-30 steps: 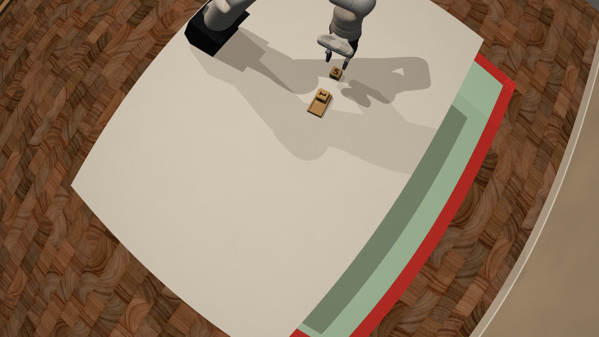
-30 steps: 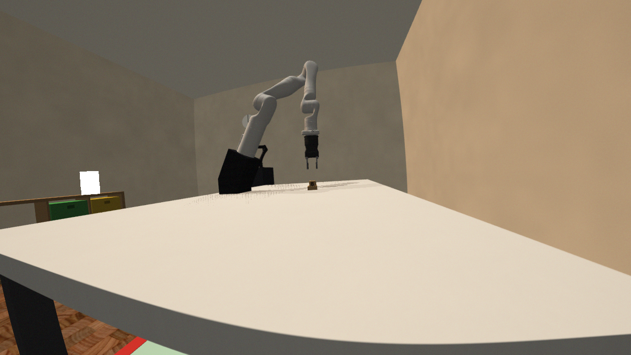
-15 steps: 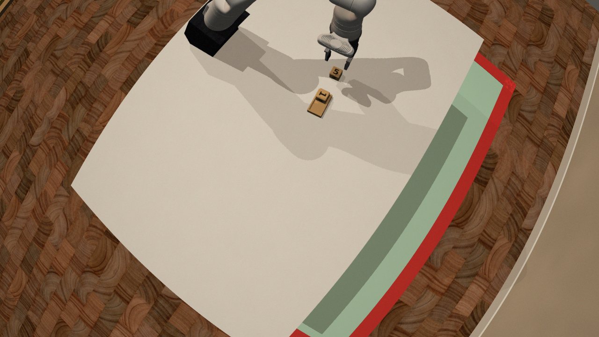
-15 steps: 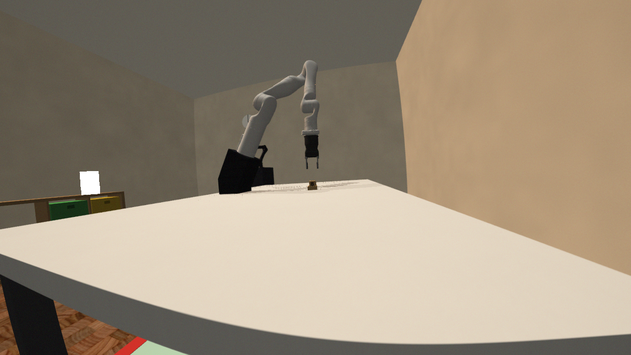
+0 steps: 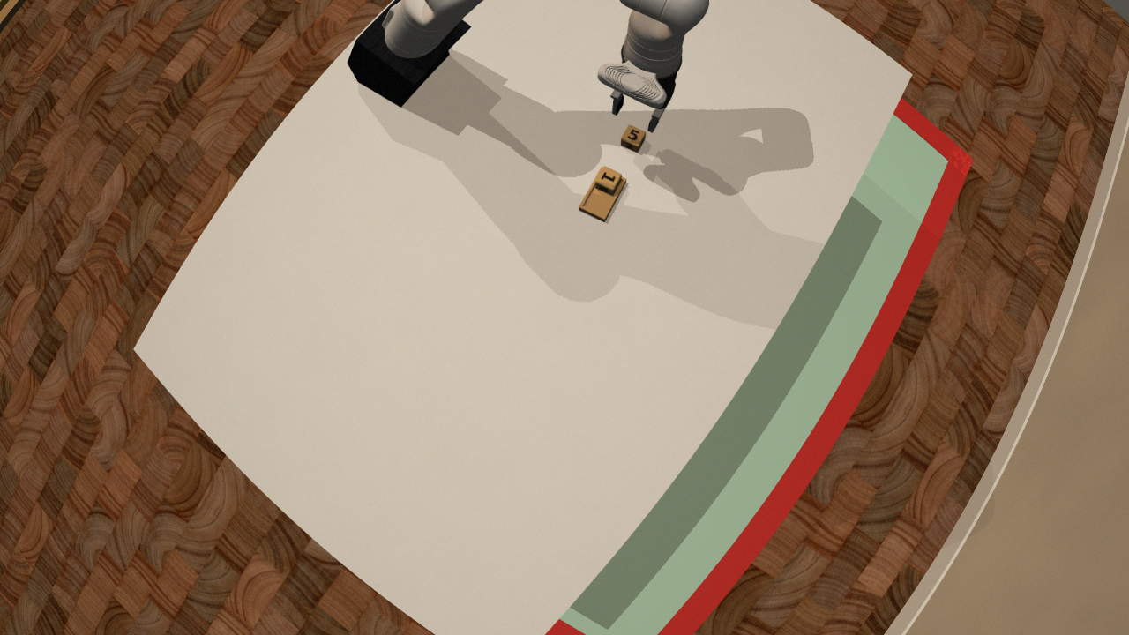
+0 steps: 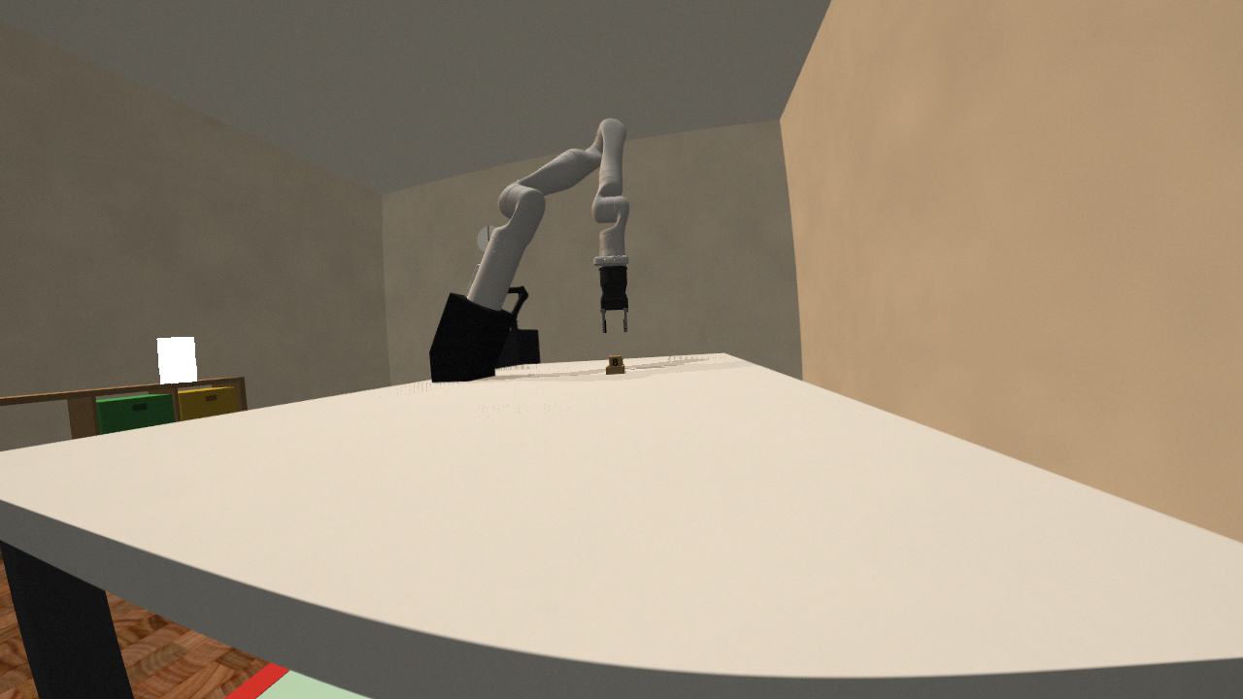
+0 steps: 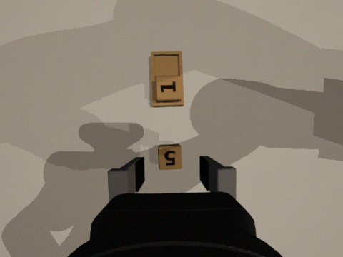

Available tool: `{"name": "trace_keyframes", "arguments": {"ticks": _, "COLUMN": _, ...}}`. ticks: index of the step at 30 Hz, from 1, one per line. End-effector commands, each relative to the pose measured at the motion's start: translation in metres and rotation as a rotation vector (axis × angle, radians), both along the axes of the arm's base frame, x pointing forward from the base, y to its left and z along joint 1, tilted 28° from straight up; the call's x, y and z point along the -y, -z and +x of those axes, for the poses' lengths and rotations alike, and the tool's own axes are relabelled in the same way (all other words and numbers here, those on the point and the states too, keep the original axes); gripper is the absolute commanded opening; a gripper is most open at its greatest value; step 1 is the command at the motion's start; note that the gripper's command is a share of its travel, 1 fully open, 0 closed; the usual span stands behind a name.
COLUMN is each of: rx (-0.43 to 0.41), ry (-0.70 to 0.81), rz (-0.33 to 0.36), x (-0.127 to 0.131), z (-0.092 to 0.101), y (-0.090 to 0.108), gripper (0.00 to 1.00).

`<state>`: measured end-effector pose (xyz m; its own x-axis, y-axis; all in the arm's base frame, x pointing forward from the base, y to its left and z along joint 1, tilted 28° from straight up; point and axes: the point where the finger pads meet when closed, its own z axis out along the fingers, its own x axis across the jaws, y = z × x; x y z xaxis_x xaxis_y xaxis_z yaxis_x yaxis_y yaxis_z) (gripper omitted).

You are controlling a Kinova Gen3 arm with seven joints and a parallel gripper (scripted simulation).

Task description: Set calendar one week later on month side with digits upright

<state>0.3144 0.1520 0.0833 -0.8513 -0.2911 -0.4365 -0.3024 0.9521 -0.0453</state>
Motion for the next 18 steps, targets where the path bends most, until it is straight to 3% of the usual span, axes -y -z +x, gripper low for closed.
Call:
{"name": "trace_keyframes", "arguments": {"ticks": 1, "rx": -0.001, "ry": 0.012, "rz": 0.006, "x": 0.001, "z": 0.001, "y": 0.0, "gripper": 1.0}}
{"name": "trace_keyframes", "arguments": {"ticks": 8, "rx": -0.017, "ry": 0.131, "rz": 0.061, "x": 0.01, "z": 0.003, "y": 0.001, "gripper": 1.0}}
{"name": "trace_keyframes", "arguments": {"ticks": 18, "rx": -0.057, "ry": 0.493, "rz": 0.231, "x": 0.033, "z": 0.008, "y": 0.004, "gripper": 1.0}}
